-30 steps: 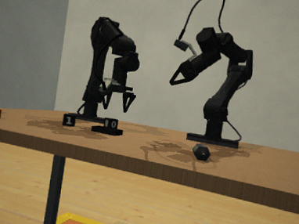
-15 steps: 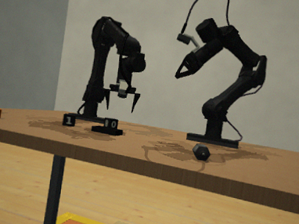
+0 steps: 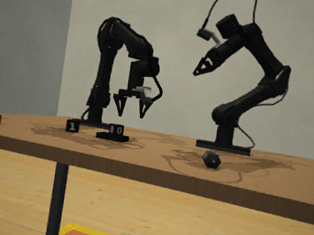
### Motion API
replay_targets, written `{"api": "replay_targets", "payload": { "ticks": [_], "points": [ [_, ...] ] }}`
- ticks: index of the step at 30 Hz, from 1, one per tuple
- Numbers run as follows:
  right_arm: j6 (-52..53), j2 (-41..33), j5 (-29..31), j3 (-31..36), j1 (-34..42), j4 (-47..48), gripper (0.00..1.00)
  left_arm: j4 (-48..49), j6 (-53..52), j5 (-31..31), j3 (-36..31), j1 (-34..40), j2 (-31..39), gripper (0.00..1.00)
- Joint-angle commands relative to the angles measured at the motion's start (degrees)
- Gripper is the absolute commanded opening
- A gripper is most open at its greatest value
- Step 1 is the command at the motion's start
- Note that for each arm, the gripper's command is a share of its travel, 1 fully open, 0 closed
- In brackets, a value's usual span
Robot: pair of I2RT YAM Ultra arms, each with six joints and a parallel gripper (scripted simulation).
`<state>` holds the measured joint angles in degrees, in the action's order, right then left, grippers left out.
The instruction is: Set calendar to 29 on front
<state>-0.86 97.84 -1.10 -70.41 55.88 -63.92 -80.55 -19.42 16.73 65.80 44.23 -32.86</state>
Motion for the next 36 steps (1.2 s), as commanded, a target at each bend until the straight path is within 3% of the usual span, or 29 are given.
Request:
{"api": "replay_targets", "payload": {
  "ticks": [1,13,20,25,35,36],
  "points": [
    [-11.38,0.57,-0.93,-2.81,1.15,-1.47,1.0,-3.11,3.06,-2.75,3.5,-1.78,1.76,1.0],
    [-27.24,2.44,-1.5,-4.96,2.48,-2.28,1.0,-6.23,9.34,-9.2,7.7,-11.98,4.69,1.0],
    [-32.71,3.13,-1.66,-5.75,3.01,-2.55,1.0,-6.76,13.78,-13.75,9.0,-10.09,5.66,1.0],
    [-37.04,3.8,-1.83,-6.52,3.48,-2.82,1.0,-7.22,17.91,-17.9,9.97,0.52,6.36,1.0],
    [-41.18,4.47,-1.97,-7.44,4.07,-3.09,1.0,-7.62,19.71,-19.72,11.16,24.86,7.15,1.0],
    [-41.18,4.47,-1.97,-7.44,4.07,-3.09,1.0,-7.62,19.71,-19.72,11.16,24.86,7.15,1.0]
  ]
}}
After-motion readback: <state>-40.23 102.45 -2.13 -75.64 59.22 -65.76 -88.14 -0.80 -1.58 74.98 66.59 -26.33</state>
